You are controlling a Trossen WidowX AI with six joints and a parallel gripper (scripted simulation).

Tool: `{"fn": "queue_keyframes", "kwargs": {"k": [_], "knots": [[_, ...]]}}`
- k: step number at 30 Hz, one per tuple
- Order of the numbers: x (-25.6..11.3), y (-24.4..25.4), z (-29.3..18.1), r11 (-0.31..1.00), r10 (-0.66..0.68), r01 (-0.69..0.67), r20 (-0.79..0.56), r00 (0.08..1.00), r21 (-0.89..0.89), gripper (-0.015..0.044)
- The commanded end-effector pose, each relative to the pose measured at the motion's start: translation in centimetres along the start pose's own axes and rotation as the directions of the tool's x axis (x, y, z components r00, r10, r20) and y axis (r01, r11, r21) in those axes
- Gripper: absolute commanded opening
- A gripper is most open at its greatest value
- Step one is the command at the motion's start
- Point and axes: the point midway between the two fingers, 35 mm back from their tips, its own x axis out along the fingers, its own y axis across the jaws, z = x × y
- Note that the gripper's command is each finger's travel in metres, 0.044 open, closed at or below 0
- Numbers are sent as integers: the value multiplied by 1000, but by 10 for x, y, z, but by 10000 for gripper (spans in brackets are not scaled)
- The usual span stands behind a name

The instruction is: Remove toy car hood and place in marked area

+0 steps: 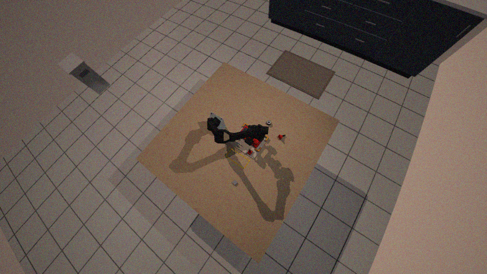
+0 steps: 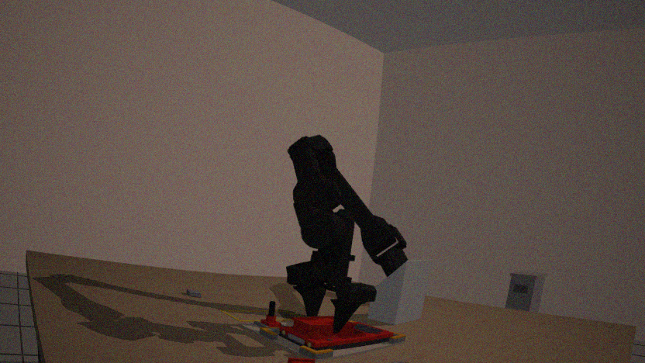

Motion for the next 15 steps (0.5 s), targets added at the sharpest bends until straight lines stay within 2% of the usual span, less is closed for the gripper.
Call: {"fn": "queue_keyframes", "kwargs": {"k": [1, 3, 13, 15], "knots": [[0, 0, 0, 1000, 1, -1, 0, 1000, 1, 288], [0, 0, 0, 1000, 1, -1, 0, 1000, 1, 275], [-5, 0, 0, 1000, 1, -1, 0, 1000, 1, 13], [-6, 0, 0, 1000, 1, -1, 0, 1000, 0, 0]]}}
